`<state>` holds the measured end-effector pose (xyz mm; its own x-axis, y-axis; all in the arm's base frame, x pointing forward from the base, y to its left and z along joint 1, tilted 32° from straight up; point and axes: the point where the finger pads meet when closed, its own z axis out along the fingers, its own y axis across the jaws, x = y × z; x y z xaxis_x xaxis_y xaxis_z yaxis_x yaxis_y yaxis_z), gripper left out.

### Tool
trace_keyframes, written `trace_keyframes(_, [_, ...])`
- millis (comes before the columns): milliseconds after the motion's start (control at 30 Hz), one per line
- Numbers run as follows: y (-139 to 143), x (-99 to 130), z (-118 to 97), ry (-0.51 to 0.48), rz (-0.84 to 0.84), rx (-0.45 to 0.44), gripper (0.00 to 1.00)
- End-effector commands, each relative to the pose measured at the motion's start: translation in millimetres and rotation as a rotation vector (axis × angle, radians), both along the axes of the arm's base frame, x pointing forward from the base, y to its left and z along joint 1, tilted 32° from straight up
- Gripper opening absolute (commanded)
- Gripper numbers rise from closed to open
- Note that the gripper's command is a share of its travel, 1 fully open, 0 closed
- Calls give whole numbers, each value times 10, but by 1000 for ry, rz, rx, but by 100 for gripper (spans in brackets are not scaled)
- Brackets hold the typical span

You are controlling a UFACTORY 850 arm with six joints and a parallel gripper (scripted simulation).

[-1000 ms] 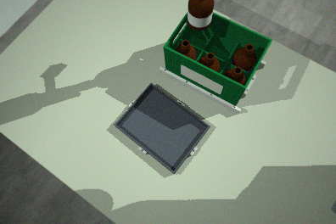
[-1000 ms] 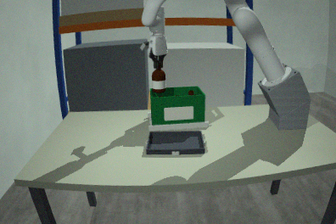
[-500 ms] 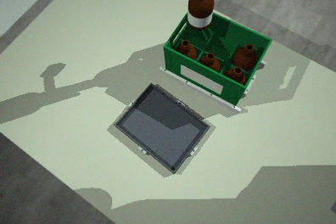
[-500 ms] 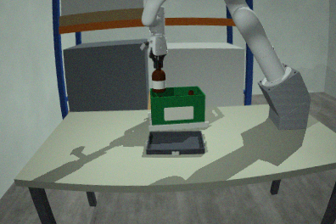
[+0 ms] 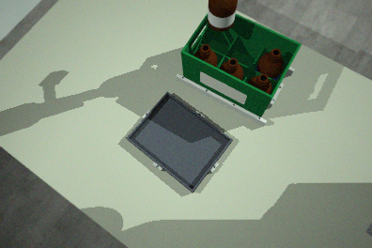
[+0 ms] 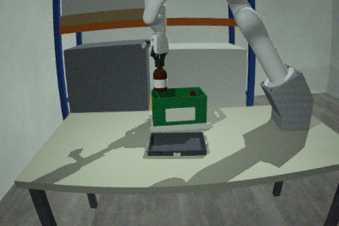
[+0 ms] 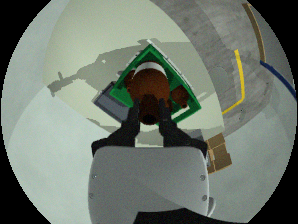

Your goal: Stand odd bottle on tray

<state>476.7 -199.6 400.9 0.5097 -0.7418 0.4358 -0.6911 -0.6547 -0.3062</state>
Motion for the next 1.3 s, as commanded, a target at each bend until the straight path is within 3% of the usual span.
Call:
trace_keyframes(0, [2, -8, 26, -1, 0, -1, 0])
trace_keyframes(1267, [16, -39, 77, -1, 0, -1, 0])
